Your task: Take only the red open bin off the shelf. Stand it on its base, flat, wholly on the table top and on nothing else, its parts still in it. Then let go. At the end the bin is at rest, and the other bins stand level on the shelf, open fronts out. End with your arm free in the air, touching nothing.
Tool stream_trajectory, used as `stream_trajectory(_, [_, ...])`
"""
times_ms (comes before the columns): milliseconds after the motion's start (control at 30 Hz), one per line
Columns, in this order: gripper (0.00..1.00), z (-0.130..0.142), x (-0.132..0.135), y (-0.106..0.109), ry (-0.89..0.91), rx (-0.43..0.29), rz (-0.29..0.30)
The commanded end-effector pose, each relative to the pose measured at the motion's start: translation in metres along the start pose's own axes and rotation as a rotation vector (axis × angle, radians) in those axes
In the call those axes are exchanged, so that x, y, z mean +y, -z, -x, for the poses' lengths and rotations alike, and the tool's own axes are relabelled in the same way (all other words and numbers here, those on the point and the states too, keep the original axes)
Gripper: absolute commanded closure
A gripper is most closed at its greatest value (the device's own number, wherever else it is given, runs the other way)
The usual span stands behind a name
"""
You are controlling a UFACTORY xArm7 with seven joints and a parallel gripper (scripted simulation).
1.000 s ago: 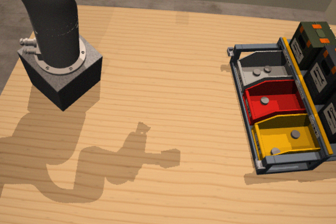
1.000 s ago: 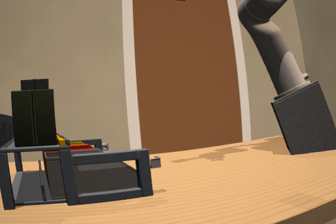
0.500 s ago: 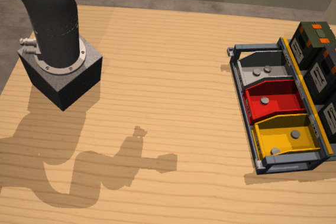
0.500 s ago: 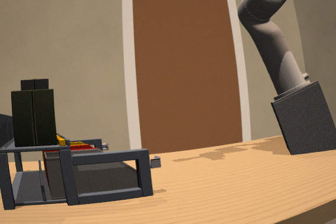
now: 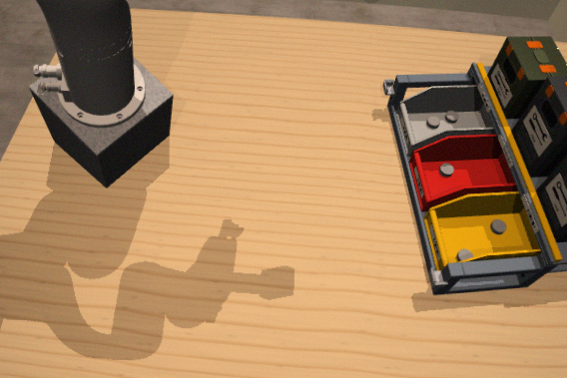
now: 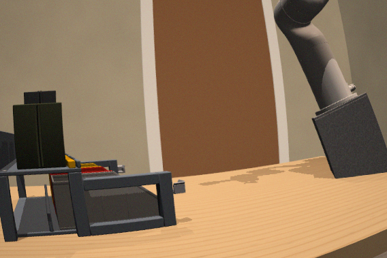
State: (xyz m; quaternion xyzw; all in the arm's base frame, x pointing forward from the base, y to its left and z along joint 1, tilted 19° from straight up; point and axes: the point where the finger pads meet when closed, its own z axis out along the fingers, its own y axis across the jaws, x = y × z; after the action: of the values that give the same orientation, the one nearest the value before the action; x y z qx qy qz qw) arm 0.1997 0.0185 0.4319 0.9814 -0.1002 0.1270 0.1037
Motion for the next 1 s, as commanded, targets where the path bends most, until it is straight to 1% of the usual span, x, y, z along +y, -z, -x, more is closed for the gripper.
stream_trajectory(0, [0.0,0.0,0.0,0.016,0.0,-0.004,0.001])
stream_trajectory(267, [0.0,0.0,0.0,0.016,0.0,-0.004,0.001])
stream_trajectory(433, [0.0,0.0,0.0,0.065,0.0,-0.004,0.001])
stream_trajectory(833, [0.0,0.0,0.0,0.065,0.0,-0.004,0.001])
stream_trajectory(967, [0.0,-0.001,0.0,0.108,0.0,-0.005,0.001])
